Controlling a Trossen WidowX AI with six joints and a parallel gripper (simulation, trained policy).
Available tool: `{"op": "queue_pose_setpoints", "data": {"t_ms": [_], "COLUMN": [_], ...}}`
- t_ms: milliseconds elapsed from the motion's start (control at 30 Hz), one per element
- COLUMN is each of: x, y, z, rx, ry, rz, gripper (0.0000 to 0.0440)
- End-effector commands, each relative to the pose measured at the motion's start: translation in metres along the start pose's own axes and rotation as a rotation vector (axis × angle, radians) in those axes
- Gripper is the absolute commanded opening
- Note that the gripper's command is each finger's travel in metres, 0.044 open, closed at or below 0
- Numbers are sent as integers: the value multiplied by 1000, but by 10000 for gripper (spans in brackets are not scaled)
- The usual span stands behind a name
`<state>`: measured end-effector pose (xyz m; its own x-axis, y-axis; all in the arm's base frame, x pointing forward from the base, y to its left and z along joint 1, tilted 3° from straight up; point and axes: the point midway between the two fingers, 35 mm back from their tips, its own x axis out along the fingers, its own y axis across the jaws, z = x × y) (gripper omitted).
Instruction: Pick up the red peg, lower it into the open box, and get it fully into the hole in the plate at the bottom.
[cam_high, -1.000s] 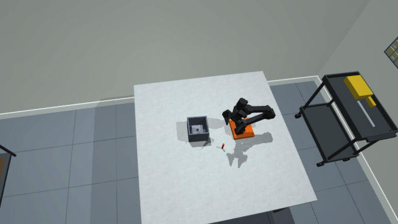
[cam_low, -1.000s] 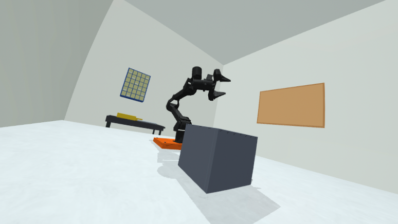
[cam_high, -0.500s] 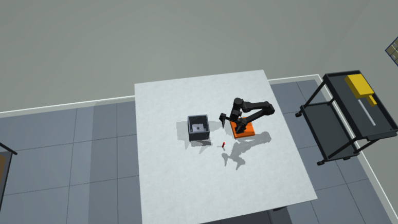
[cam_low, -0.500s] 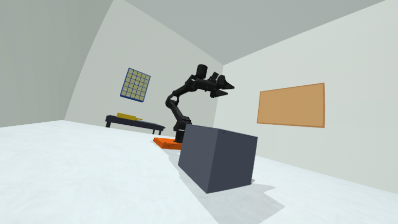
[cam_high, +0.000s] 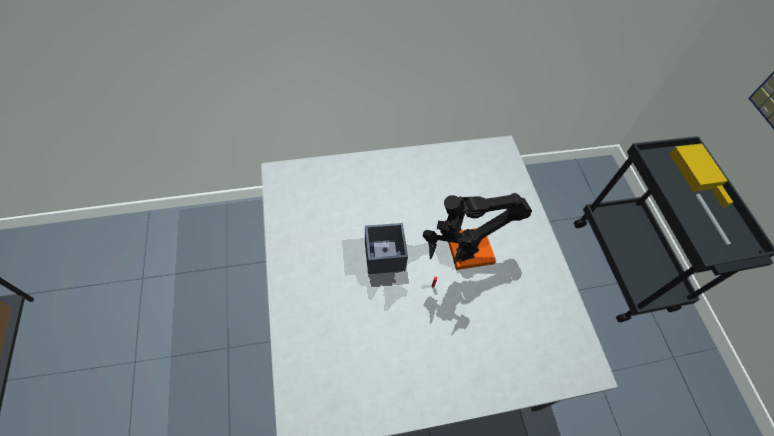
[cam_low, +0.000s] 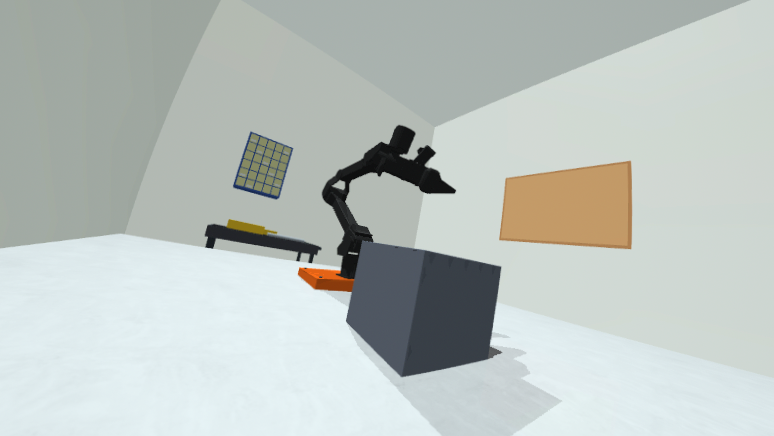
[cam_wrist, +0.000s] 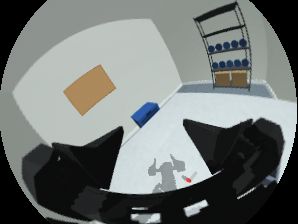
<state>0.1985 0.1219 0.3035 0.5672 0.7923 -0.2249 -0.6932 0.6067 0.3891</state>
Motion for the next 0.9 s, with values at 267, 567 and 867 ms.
{"op": "queue_pose_setpoints", "data": {"t_ms": [267, 567, 867], "x": [7, 10, 10], "y": [-13, -22, -29], "z": [-23, -46, -70], "rx": [351, 629, 898], "ry": [143, 257, 368], "rz": [-72, -159, -273], "gripper": [440, 440, 440]}}
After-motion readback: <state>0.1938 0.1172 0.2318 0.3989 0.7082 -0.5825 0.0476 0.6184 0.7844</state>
